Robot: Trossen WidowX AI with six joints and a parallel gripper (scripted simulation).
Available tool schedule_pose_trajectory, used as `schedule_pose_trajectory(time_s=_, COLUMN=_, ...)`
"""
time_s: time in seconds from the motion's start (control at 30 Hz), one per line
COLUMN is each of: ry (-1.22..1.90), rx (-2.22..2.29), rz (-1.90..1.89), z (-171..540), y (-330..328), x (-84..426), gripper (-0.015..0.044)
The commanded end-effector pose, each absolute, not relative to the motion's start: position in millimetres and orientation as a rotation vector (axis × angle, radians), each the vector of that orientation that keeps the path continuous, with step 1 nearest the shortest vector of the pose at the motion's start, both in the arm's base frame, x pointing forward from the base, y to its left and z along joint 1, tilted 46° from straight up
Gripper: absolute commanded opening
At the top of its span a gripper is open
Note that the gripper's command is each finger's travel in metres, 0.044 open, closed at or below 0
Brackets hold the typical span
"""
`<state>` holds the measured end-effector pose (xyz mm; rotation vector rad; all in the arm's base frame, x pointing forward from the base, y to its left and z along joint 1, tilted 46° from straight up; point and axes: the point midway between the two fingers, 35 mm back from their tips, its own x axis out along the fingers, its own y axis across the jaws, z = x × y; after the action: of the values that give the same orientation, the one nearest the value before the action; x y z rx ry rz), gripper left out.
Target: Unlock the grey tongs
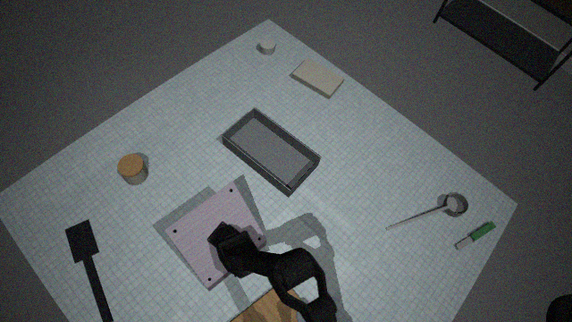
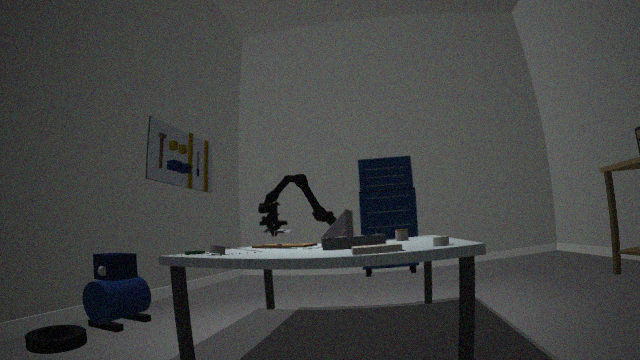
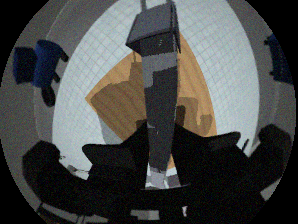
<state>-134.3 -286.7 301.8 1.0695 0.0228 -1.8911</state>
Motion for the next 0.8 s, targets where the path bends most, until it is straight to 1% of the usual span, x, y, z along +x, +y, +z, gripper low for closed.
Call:
schedule_pose_trajectory(time_s=0.0, ry=0.017, rx=1.073, rz=-1.896, z=296.7, y=-291.4, x=-135.8, gripper=-0.015)
schedule_pose_trajectory(time_s=0.57, ry=0.017, rx=1.073, rz=-1.896, z=282.0, y=-305.2, x=-138.7, gripper=-0.015)
schedule_pose_trajectory(time_s=0.77, ry=0.024, rx=1.072, rz=-1.891, z=282.9, y=-304.2, x=-138.0, gripper=0.0008)
